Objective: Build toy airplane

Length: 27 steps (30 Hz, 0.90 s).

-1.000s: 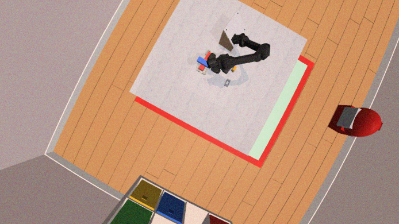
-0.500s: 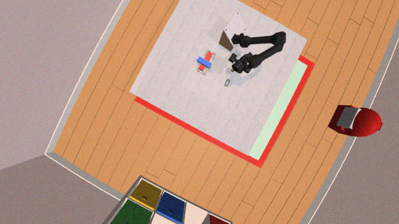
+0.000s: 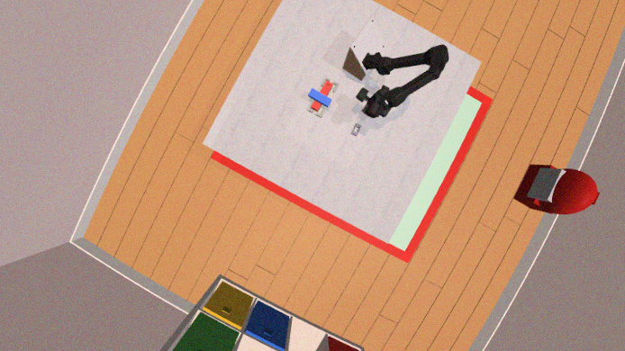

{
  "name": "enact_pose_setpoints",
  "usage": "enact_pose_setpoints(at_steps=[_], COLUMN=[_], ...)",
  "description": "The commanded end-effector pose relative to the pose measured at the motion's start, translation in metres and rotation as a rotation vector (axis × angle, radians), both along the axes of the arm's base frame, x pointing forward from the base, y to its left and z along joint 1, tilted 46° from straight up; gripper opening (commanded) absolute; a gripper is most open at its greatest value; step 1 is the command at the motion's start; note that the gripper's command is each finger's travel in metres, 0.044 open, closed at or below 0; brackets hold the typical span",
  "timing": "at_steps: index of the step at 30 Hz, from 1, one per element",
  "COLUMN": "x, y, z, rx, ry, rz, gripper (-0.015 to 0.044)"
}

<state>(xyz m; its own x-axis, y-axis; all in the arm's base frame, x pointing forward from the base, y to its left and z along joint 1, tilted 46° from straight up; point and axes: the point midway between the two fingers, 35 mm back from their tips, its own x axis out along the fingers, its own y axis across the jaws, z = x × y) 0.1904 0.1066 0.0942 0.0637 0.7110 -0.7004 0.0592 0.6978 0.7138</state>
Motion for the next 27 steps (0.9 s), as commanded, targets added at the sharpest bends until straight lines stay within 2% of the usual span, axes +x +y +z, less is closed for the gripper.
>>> enact_pose_setpoints(at_steps=[1, 27], x=[-0.002, 0.001], y=[0.007, 0.035], z=[-0.007, -0.036], rx=[0.004, 0.002], ry=[0.012, 0.012], rz=[-0.002, -0.001], gripper=[0.044, 0.044])
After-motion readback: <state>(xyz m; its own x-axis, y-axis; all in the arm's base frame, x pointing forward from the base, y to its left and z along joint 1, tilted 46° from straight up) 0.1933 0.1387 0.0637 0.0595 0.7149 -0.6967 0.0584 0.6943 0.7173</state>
